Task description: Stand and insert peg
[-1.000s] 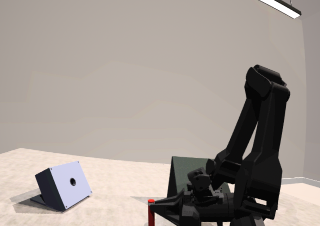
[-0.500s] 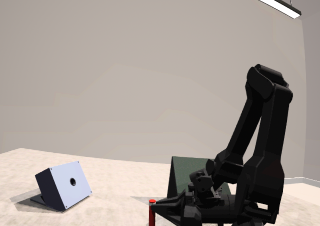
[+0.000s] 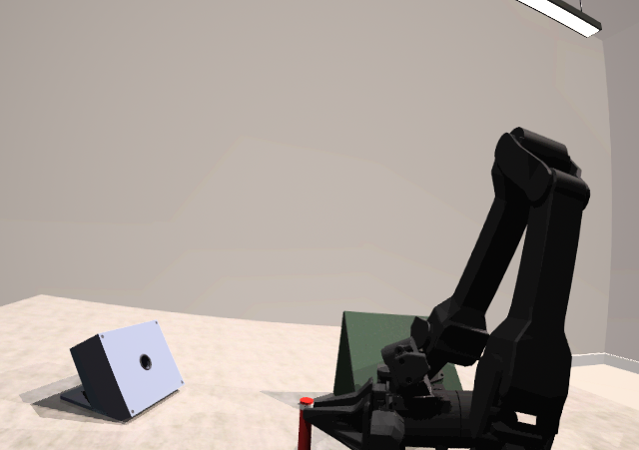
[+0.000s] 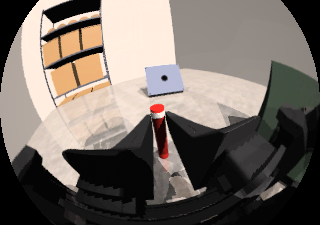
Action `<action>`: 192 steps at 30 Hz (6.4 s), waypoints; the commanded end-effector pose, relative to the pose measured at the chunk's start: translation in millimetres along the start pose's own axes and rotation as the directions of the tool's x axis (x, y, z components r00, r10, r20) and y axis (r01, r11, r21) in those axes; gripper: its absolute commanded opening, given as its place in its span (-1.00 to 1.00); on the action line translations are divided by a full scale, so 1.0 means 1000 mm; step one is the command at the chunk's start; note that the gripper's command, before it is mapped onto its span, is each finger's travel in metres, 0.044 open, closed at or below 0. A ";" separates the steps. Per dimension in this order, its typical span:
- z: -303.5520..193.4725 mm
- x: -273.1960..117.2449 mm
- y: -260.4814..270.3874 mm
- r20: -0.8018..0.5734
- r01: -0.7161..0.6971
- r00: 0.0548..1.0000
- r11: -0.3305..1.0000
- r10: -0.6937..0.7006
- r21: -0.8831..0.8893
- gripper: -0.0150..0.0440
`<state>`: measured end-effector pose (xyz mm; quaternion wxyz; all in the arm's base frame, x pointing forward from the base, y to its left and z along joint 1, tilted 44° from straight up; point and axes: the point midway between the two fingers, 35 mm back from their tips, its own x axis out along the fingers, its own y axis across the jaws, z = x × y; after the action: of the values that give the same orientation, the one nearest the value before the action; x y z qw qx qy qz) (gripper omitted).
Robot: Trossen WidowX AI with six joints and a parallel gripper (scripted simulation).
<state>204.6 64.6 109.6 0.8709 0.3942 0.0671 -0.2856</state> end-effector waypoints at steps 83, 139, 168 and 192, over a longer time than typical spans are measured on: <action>0.160 -0.018 0.002 0.002 -0.001 1.000 1.000 0.001 -0.006 1.00; 0.080 0.014 -0.006 -0.983 0.002 0.147 0.994 -0.113 -0.114 1.00; 0.064 0.023 0.000 -0.993 0.140 0.117 0.990 -0.009 0.007 1.00; 0.026 0.029 0.000 -0.993 0.140 0.119 0.990 -0.011 0.006 1.00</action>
<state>226.1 29.0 120.7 0.5748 0.5198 0.6319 0.0004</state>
